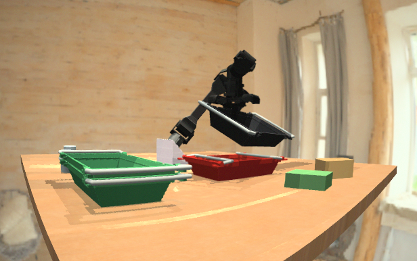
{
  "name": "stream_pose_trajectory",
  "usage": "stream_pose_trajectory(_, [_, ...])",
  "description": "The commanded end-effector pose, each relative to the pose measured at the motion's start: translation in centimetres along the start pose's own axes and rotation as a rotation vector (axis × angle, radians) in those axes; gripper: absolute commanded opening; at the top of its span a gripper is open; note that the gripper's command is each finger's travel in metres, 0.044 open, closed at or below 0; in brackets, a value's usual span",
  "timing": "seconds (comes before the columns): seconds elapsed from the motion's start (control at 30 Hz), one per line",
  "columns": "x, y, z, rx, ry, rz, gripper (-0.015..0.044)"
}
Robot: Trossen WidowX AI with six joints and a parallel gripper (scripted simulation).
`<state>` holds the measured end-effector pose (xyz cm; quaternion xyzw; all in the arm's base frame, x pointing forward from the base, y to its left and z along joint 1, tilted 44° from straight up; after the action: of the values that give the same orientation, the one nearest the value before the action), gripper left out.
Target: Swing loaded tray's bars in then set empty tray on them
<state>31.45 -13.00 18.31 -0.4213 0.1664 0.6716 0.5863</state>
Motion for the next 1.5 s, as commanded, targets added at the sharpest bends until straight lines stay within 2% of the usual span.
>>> stream_pose_trajectory(0.0, [-1.2,0.9,-1.9,0.037,0.005,-0.047,0.0])
stream_pose_trajectory(1.13, [-1.4,1.6,-2.9,0.063,-0.003,-0.058,0.0])
stream_pose_trajectory(1.47, [-1.3,3.0,-5.4,0.062,-0.013,-0.051,0.0])
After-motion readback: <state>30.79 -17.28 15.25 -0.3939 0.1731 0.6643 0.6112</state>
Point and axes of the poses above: the point midway between the two fingers, 35 mm back from their tips, its own x axis out along the fingers, its own y axis across the jaws, z = x × y, the point moved 7 cm from there along -x, back along the fingers, and after that the axes turned 15 degrees about -x, right-handed, at the moved point
